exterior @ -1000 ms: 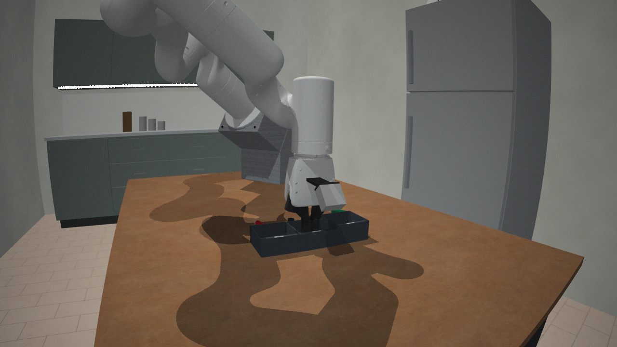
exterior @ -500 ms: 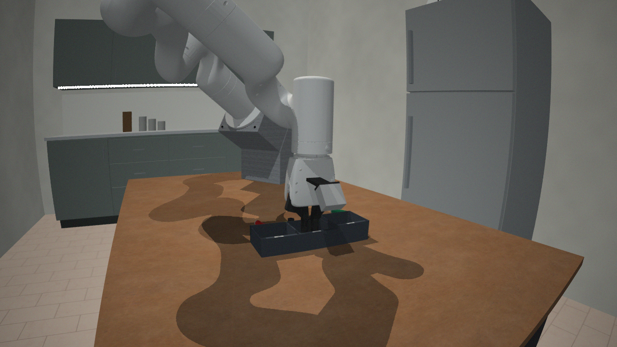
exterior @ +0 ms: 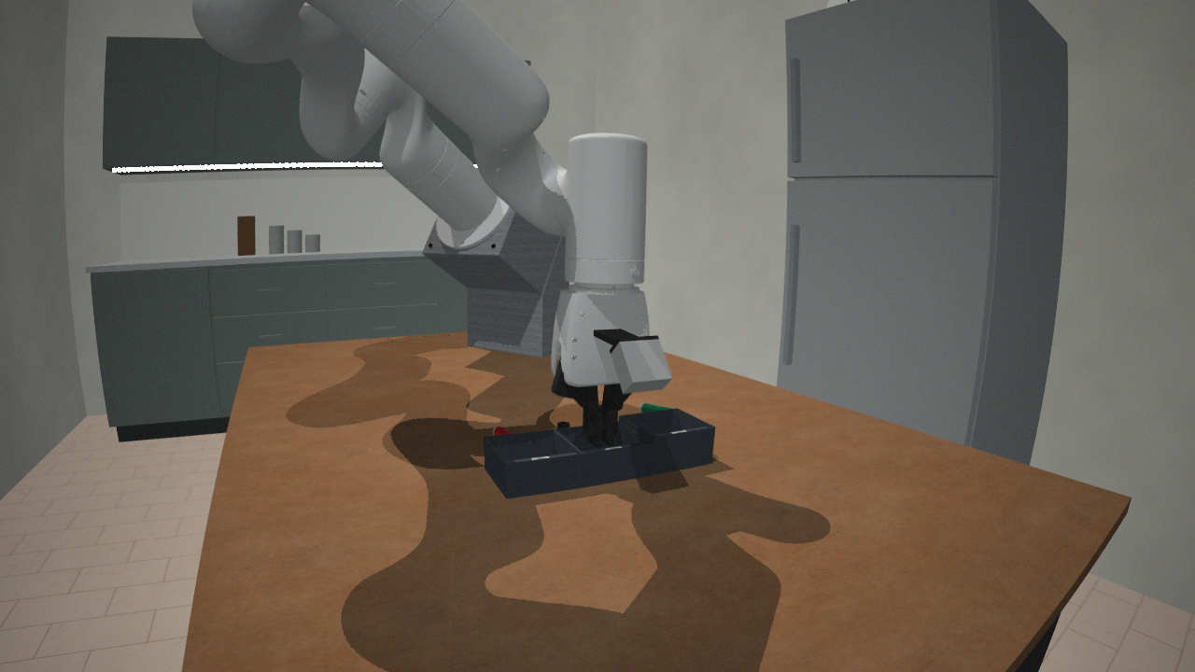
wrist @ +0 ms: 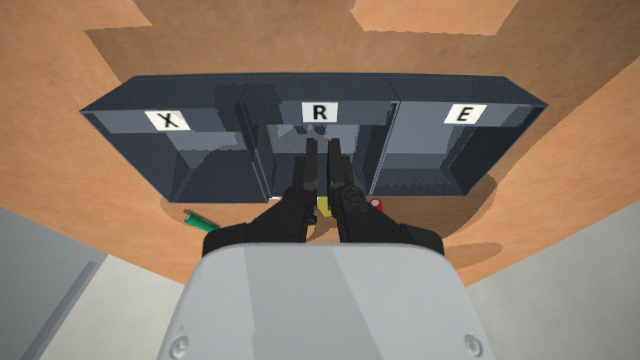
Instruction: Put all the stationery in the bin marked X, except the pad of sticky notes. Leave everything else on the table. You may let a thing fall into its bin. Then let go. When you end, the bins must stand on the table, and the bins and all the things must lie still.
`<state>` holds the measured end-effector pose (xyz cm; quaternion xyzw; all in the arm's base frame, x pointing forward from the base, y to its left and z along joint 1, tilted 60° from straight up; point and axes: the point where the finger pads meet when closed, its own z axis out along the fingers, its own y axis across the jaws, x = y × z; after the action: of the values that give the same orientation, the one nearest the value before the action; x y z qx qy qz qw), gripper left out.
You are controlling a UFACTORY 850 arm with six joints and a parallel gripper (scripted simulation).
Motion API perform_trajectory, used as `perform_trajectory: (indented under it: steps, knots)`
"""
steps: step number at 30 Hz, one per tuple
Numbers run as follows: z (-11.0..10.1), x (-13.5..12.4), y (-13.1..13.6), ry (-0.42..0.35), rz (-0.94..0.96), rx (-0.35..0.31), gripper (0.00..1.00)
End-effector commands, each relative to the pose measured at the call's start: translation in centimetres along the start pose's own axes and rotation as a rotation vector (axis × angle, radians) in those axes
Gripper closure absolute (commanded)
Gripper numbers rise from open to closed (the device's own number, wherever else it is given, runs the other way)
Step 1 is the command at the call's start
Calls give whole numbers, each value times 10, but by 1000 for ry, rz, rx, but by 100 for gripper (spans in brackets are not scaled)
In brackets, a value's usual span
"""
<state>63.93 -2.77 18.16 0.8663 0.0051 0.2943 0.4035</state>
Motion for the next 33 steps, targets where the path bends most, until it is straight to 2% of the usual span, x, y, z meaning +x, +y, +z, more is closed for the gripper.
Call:
perform_trajectory:
  steps: [1, 8, 16, 22, 25, 33]
  knots:
    - [-6, 0, 0, 1, 0, 0, 93]
    - [-13, 0, 0, 1, 0, 0, 93]
    - [-44, 0, 0, 1, 0, 0, 93]
    - [-44, 0, 0, 1, 0, 0, 93]
    - [-44, 0, -5, 1, 0, 0, 93]
    - [-44, -3, -45, 1, 0, 0, 93]
